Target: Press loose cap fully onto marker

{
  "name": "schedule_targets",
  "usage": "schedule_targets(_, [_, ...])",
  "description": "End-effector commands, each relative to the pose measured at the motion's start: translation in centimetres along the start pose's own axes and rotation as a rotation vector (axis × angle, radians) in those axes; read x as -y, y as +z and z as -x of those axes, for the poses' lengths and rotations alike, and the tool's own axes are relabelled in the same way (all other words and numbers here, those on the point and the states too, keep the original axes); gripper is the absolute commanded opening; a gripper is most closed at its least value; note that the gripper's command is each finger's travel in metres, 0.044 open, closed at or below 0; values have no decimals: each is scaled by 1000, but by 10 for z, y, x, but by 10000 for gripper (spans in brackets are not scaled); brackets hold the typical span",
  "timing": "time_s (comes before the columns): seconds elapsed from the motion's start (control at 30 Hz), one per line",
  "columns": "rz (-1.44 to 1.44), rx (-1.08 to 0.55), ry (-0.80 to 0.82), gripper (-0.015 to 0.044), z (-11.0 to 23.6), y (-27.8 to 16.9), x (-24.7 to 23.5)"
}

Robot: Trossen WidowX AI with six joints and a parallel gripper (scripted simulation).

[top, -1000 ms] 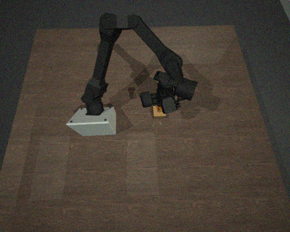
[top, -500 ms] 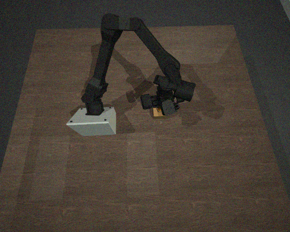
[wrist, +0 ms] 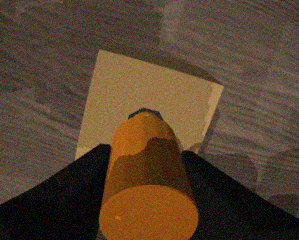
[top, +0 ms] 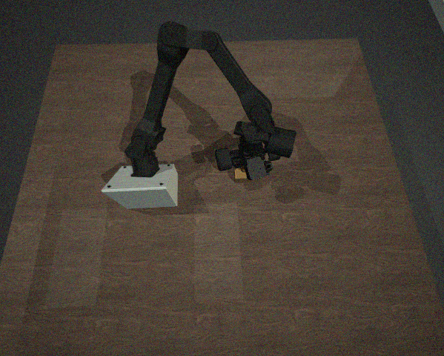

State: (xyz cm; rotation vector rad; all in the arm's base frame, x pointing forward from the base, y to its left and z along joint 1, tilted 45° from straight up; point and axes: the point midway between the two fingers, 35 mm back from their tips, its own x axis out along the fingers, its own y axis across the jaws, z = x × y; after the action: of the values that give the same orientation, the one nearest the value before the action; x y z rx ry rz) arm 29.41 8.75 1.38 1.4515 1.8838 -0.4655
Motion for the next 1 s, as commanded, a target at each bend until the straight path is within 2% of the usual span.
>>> schedule_targets(0.0, [-8, -4, 1, 0, -2, 0, 1])
schedule_targets(0.13, [-8, -4, 1, 0, -2, 0, 1])
schedule_targets(0.7, [-3, -1, 0, 440, -2, 0, 1])
schedule_targets(0.77, [-3, 1, 0, 440, 8, 1, 0])
schedule_targets(0.9, [-4, 3, -1, 440, 64, 2, 0])
schedule_targets(0.97, [-3, 2, -2, 440, 73, 1, 1])
